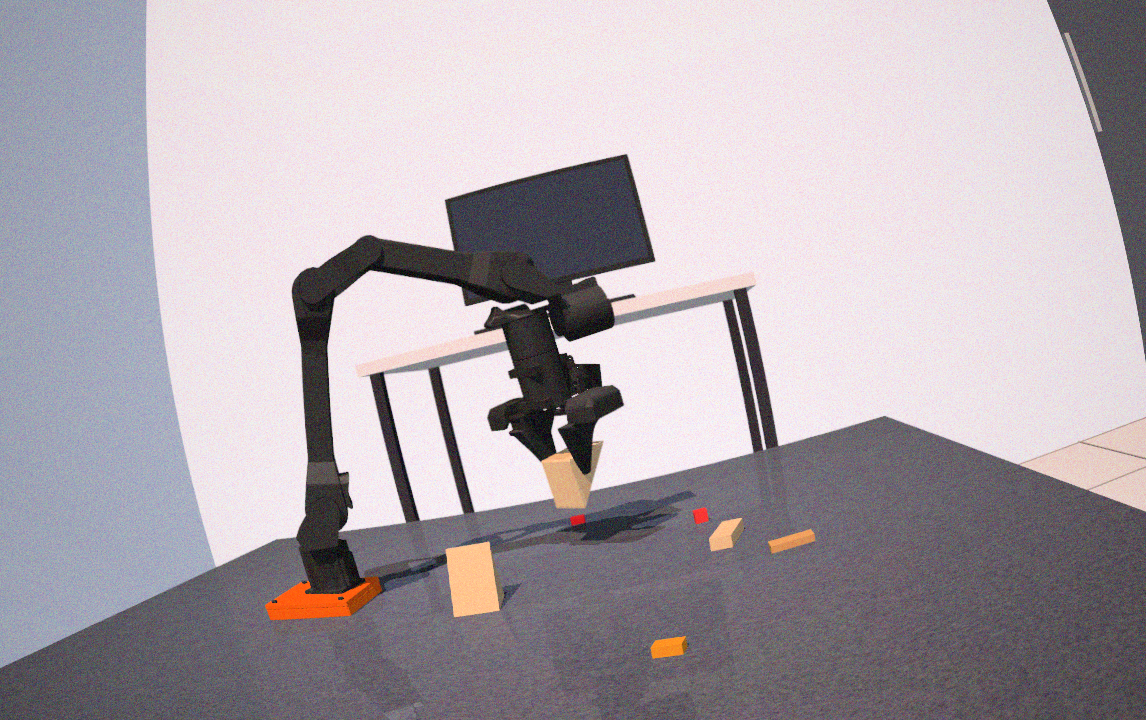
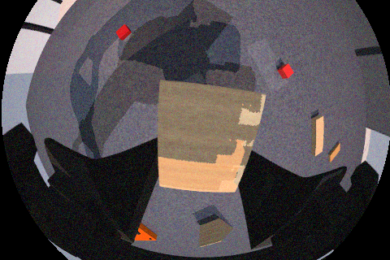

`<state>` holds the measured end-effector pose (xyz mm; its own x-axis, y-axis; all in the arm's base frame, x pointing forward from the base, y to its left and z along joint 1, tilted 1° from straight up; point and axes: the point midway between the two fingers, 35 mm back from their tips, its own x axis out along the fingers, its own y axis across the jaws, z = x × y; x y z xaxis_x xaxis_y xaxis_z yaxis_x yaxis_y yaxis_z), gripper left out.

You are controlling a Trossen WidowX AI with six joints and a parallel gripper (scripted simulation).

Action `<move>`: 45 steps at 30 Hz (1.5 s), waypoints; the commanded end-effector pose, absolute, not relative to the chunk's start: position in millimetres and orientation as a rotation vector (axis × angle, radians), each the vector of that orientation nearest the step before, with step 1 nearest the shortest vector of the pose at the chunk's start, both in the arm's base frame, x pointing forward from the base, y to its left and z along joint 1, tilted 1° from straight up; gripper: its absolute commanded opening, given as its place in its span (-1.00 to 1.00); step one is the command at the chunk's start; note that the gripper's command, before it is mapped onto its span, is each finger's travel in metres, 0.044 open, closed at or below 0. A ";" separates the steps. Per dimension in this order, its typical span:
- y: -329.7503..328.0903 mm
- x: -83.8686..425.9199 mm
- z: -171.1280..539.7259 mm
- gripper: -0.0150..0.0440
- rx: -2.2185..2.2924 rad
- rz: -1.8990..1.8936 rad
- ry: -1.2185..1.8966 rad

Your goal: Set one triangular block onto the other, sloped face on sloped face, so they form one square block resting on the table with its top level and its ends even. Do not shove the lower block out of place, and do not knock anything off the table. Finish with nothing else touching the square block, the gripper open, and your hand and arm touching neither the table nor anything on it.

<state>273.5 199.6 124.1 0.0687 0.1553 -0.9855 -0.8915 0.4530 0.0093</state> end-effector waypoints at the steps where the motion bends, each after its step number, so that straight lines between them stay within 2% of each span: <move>1: 200.8 275.8 128.4 -0.49 -0.878 0.987 1.210; 20: 201.3 274.3 133.6 -0.49 -1.441 1.386 1.018; 27: 200.6 274.6 134.0 -0.49 -1.460 1.401 1.009; 45: 120.5 299.1 149.2 -0.49 -1.465 1.399 1.015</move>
